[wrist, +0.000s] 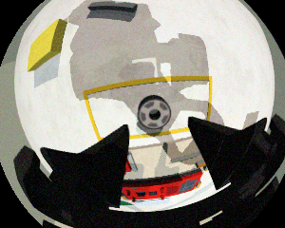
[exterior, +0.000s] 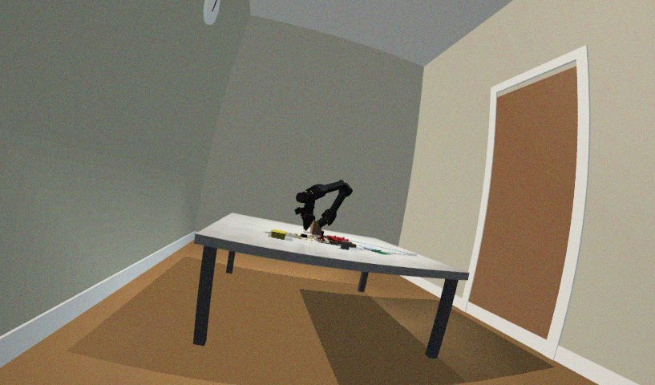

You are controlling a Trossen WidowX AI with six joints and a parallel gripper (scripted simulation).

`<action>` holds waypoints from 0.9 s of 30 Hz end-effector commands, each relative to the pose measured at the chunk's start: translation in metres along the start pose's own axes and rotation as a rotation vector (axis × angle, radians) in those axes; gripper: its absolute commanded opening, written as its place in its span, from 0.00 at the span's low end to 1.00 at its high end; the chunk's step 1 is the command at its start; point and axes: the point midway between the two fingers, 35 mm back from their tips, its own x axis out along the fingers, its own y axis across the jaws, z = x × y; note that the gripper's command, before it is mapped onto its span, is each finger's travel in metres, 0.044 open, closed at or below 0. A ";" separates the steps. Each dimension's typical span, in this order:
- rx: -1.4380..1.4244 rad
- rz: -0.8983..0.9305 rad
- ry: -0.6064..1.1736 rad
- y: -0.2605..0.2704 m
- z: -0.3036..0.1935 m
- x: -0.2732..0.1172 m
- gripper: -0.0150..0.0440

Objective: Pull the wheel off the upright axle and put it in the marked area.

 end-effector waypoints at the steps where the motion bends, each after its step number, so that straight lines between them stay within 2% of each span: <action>1: -0.006 0.010 -0.009 0.000 0.000 -0.026 0.76; 3: -0.006 0.010 -0.009 0.000 0.000 -0.026 0.76; 5: -0.001 0.020 -0.013 -0.007 -0.001 -0.028 0.85; 8: 0.000 0.012 -0.015 -0.047 -0.016 -0.054 0.99; 9: 0.000 0.010 -0.014 -0.061 -0.023 -0.061 1.00; 12: -0.001 0.006 -0.009 -0.082 -0.033 -0.071 1.00; 27: -0.001 0.006 -0.009 -0.082 -0.033 -0.071 1.00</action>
